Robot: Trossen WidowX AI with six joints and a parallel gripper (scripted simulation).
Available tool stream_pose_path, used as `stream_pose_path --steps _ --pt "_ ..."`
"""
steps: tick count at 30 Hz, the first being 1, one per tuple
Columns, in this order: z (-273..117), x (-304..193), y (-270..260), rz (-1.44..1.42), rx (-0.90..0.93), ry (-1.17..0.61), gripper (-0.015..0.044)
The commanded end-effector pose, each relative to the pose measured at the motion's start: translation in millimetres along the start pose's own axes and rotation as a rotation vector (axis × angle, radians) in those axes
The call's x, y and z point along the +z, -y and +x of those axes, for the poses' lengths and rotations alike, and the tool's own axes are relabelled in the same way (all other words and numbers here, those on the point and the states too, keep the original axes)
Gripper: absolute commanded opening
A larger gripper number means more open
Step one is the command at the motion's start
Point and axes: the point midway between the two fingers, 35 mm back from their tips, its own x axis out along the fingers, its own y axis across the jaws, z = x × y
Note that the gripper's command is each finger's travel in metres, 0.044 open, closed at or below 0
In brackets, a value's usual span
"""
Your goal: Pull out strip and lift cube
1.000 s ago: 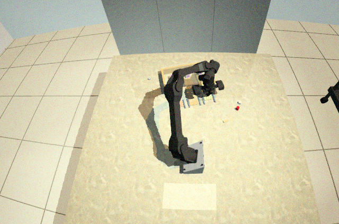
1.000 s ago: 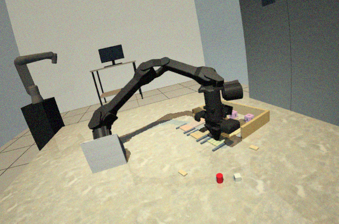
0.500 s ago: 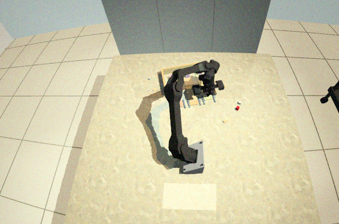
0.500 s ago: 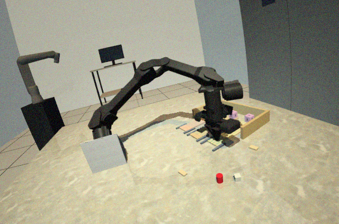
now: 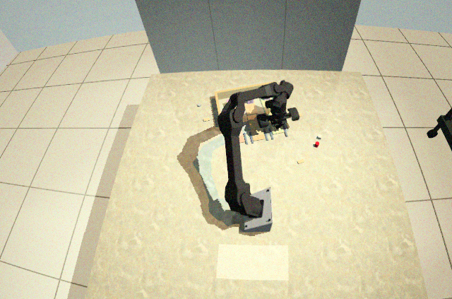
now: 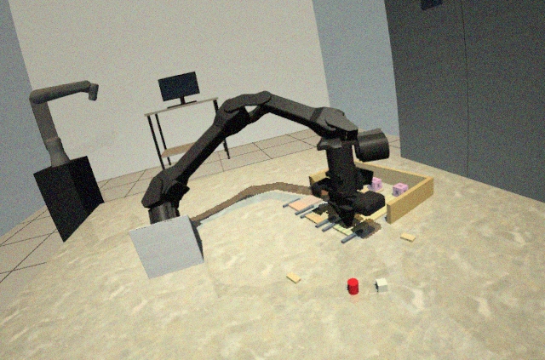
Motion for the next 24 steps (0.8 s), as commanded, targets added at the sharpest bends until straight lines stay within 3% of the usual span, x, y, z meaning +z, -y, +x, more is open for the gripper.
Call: stream_pose_path --steps 1,24 --pt "5 -11 -1 0.006 0.007 -0.017 0.0000" --pt "6 -47 -1 0.007 0.007 -0.019 0.0000"
